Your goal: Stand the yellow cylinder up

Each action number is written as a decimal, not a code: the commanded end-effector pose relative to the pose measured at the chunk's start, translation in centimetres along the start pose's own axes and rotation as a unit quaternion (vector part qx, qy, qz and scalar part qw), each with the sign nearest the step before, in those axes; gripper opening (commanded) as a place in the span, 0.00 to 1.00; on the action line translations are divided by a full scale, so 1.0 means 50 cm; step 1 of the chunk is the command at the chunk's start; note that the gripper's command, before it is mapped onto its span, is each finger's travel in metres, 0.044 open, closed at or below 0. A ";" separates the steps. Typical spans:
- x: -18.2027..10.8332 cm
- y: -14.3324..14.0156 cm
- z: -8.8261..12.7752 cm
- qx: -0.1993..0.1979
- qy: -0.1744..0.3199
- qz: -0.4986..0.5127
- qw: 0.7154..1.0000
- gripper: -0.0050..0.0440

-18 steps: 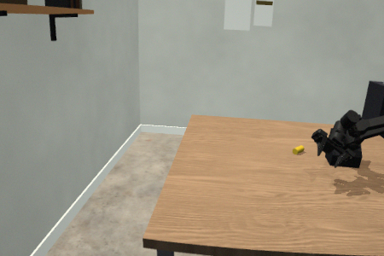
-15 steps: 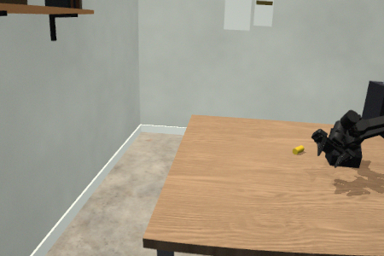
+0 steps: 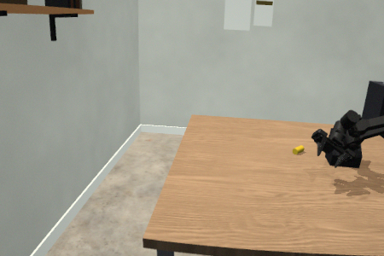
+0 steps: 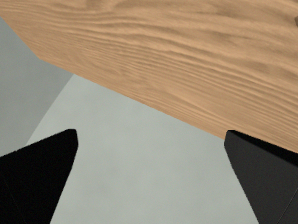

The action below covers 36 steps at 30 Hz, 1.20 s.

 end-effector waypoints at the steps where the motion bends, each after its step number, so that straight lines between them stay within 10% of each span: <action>1: -0.006 0.000 0.000 0.000 0.002 0.004 1.000 1.00; 36: 0.074 0.063 0.051 0.003 -0.168 -0.057 0.984 1.00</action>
Point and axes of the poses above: the point midway between the two fingers, 35 mm back from their tips, its own z axis back along the fingers, its own y axis across the jaws, x = y × z, the point moved 4 cm from there along z, back along the fingers, and after that the axes turned 15 degrees about -z, right-handed, at the moved point
